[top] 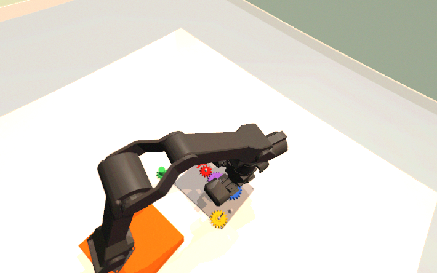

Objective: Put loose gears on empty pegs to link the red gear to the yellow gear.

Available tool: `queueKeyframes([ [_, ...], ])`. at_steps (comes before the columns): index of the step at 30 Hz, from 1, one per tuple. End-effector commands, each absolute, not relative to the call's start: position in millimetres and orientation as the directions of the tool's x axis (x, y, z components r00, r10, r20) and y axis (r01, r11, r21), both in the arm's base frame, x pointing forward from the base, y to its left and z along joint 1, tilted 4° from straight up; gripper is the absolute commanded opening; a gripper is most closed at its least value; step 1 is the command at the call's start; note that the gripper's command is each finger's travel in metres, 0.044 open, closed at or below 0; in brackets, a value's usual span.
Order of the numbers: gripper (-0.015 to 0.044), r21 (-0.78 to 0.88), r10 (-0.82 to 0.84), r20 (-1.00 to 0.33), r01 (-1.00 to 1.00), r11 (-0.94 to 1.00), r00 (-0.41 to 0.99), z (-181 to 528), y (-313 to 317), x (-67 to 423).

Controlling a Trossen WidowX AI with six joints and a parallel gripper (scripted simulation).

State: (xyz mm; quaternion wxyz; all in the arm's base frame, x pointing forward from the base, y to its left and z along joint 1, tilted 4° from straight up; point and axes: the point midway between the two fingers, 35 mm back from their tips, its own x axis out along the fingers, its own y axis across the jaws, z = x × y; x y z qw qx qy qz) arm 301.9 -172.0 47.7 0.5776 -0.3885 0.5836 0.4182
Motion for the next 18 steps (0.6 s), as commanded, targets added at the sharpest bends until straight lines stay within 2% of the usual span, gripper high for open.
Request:
queueKeyframes([
  [1, 0.0, 0.04, 0.025, -0.999, -0.961, 0.275, -0.034, 43, -172, 301],
  [9, 0.0, 0.038, 0.025, -0.999, -0.985, 0.171, -0.034, 31, -172, 300],
  [18, 0.0, 0.039, 0.025, -0.999, -0.976, 0.216, -0.034, 18, -172, 301],
])
